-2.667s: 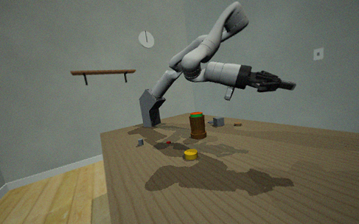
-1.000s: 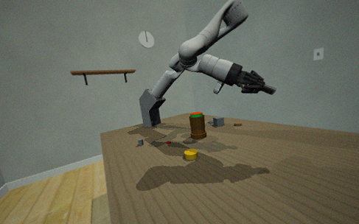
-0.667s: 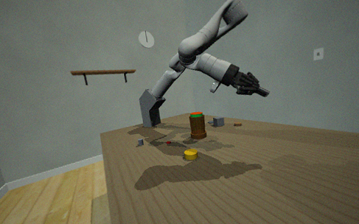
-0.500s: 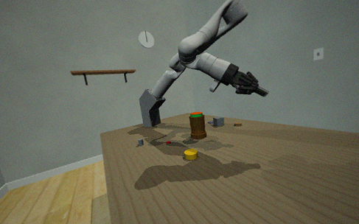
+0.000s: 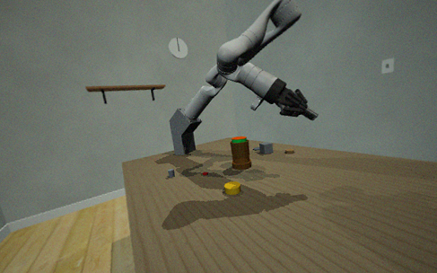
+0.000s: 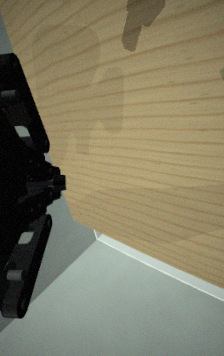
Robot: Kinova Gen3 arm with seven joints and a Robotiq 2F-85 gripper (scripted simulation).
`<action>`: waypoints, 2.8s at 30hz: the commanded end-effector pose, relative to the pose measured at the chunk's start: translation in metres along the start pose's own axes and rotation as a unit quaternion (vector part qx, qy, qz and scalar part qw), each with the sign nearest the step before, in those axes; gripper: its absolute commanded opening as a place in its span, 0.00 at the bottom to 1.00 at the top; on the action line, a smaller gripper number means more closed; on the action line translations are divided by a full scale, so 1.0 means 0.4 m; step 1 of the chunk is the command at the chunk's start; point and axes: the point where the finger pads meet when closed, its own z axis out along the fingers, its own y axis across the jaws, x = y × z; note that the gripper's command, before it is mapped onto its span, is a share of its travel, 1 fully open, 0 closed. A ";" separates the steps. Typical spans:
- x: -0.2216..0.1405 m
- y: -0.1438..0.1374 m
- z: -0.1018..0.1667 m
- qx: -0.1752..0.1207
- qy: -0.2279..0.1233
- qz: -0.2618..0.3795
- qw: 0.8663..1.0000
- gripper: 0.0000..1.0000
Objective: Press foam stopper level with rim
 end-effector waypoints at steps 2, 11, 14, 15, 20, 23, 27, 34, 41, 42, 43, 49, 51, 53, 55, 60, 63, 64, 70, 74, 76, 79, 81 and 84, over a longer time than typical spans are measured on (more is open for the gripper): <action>-0.007 0.006 -0.002 -0.001 -0.002 -0.002 1.000 0.00; 0.023 0.010 -0.016 0.007 0.018 0.004 1.000 0.00; 0.053 0.014 -0.031 0.016 0.037 0.009 0.999 0.00; 0.053 0.014 -0.031 0.016 0.037 0.009 0.999 0.00; 0.053 0.014 -0.031 0.016 0.037 0.009 0.999 0.00; 0.083 0.017 -0.047 0.026 0.056 0.013 0.998 0.00; 0.083 0.017 -0.047 0.026 0.056 0.013 0.998 0.00; 0.114 0.019 -0.063 0.036 0.076 0.017 0.996 0.00; 0.145 0.020 -0.080 0.046 0.094 0.020 0.994 0.00; 0.145 0.020 -0.080 0.046 0.094 0.020 0.994 0.00; 0.145 0.020 -0.080 0.046 0.094 0.020 0.994 0.00; 0.175 0.021 -0.098 0.057 0.113 0.023 0.992 0.00; 0.175 0.021 -0.098 0.057 0.113 0.023 0.992 0.00; 0.175 0.021 -0.098 0.057 0.113 0.023 0.992 0.00; 0.175 0.021 -0.098 0.057 0.113 0.023 0.992 0.00; 0.204 0.020 -0.116 0.068 0.130 0.025 0.989 0.00; 0.204 0.020 -0.116 0.068 0.130 0.025 0.989 0.00; 0.233 0.019 -0.134 0.080 0.148 0.026 0.985 0.00; 0.233 0.019 -0.134 0.080 0.148 0.026 0.985 0.00; 0.261 0.018 -0.153 0.091 0.164 0.027 0.982 0.00; 0.261 0.018 -0.153 0.091 0.164 0.027 0.982 0.00; 0.261 0.018 -0.153 0.091 0.164 0.027 0.982 0.00; 0.288 0.015 -0.172 0.103 0.180 0.027 0.978 0.00; 0.288 0.015 -0.172 0.103 0.180 0.027 0.978 0.00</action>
